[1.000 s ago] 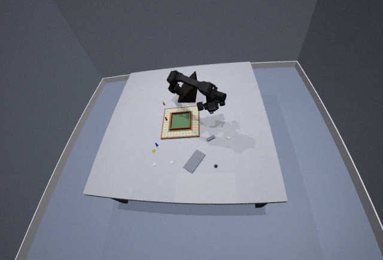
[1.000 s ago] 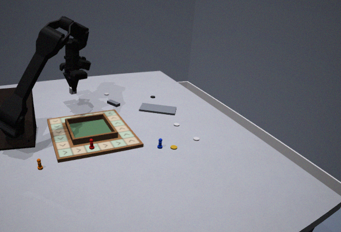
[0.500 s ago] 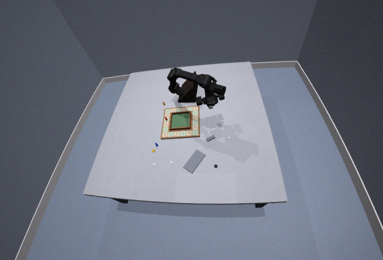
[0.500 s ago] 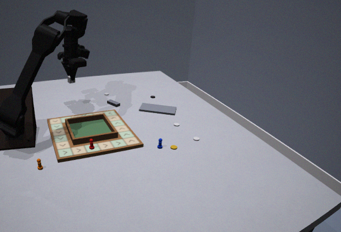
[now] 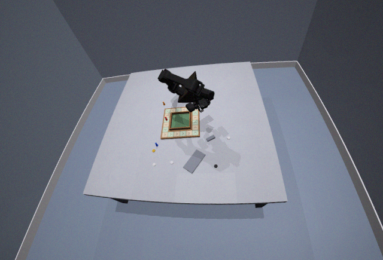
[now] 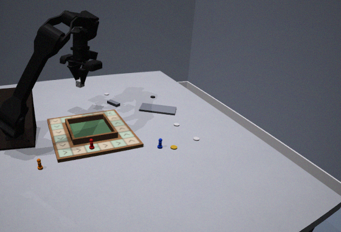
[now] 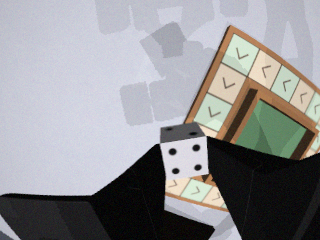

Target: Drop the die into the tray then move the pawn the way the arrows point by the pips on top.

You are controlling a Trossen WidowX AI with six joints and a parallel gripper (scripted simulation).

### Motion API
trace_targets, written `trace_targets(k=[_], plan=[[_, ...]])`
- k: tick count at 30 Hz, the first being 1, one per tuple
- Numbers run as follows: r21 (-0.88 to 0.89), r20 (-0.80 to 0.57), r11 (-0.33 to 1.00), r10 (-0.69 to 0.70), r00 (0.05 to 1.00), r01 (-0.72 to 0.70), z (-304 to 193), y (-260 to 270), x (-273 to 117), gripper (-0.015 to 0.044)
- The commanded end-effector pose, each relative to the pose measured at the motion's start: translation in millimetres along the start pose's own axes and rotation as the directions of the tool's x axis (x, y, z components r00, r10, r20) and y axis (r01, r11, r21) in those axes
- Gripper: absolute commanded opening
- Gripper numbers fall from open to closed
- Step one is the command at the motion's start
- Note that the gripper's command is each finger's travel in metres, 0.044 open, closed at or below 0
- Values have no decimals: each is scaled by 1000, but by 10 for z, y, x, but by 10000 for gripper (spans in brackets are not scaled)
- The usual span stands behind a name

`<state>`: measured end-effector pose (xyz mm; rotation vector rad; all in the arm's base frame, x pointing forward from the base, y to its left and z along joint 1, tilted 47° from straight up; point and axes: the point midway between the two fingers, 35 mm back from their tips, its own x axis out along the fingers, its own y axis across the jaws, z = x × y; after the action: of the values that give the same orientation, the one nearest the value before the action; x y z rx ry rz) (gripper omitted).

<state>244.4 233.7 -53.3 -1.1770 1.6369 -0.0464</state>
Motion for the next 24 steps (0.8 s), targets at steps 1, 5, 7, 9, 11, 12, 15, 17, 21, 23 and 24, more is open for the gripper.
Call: trace_targets(k=[1, 5, 7, 9, 11, 12, 15, 17, 21, 23, 24], plan=[[-111, 3, 994, -3, 1000, 3, -81, -207, 17, 0], [-216, 3, 976, -4, 1000, 4, -159, -384, 43, 0], [-267, 3, 964, -4, 1000, 5, -201, -470, 58, 0], [-318, 3, 948, -5, 1000, 5, -246, -554, 75, 0], [-367, 2, 930, -5, 1000, 6, -293, -637, 94, 0], [-392, 2, 920, -6, 1000, 6, -318, -677, 103, 0], [-463, 1, 886, -7, 1000, 7, -394, -795, 135, 0], [-509, 0, 861, -9, 1000, 7, -448, -871, 157, 0], [-597, -3, 803, -12, 1000, 8, -562, -1017, 206, 0], [-638, -5, 770, -13, 1000, 7, -622, -1086, 232, 0], [-658, -5, 753, -14, 1000, 7, -653, -1119, 245, 0]])
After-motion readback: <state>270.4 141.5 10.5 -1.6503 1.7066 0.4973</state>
